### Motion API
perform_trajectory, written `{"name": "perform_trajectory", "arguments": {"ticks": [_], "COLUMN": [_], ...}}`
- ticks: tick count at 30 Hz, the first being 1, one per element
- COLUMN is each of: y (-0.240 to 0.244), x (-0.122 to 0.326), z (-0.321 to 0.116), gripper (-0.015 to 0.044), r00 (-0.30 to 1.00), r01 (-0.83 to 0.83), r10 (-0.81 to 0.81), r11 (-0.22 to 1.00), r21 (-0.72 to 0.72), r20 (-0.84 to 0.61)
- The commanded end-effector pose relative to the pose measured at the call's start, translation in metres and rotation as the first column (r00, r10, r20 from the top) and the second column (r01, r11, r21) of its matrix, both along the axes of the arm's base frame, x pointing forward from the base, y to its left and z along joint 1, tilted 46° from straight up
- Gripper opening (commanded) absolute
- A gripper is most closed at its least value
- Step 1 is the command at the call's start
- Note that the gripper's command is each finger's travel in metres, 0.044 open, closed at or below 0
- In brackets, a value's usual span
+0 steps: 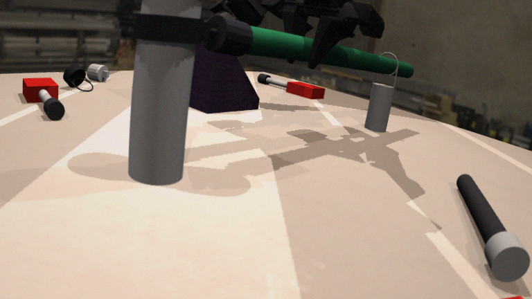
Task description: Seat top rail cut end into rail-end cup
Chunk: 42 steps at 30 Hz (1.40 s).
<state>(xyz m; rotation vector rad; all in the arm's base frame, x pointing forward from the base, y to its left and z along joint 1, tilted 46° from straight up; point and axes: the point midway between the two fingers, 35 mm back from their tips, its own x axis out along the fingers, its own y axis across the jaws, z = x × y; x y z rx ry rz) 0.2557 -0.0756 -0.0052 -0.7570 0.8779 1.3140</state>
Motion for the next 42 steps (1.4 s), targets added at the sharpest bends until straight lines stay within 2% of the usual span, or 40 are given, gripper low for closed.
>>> {"name": "perform_trajectory", "arguments": {"ticks": [1, 42], "y": [-0.0037, -0.0047], "x": [-0.0005, -0.0005], "z": [0.0028, -0.0002], "gripper": [0.0000, 0.0000], "r00": [1.000, 1.000], "r01": [0.004, -0.002], "r10": [-0.004, 0.002], "r11": [1.000, 1.000], "r21": [-0.013, 0.000], "r20": [0.004, -0.005]}}
